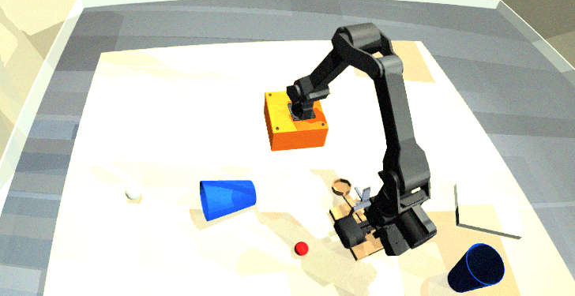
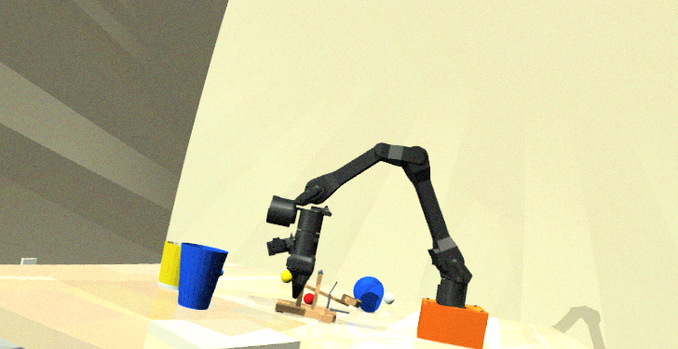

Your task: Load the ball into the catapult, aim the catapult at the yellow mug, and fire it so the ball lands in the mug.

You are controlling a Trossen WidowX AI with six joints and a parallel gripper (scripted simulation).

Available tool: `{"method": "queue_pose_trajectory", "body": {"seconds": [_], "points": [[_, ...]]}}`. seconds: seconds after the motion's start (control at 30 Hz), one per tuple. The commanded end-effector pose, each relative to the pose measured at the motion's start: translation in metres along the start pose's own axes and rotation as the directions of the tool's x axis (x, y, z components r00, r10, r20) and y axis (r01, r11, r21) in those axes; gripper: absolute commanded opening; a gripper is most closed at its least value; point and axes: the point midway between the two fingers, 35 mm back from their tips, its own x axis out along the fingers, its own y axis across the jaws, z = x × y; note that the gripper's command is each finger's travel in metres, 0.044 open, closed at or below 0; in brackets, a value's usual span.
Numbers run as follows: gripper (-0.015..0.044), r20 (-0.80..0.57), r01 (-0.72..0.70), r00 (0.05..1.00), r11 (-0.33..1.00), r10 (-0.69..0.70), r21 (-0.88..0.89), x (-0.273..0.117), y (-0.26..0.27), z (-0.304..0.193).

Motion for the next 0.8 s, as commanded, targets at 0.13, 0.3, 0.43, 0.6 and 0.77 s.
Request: {"method": "queue_pose_trajectory", "body": {"seconds": [0.13,0.3,0.43,0.6,0.77], "points": [[0.044,0.0,0.0,1.0,1.0,0.0,0.0,-0.076,0.0,0.003],[0.044,0.009,0.0,1.0,1.0,0.0,-0.004,-0.082,0.0,0.005],[0.044,0.008,0.0,1.0,1.0,0.0,-0.003,-0.084,0.0,0.004],[0.044,-0.003,-0.001,1.0,1.0,0.001,-0.002,-0.092,0.0,-0.003],[0.044,-0.004,0.0,1.0,1.0,0.0,-0.002,-0.047,0.001,-0.004]]}}
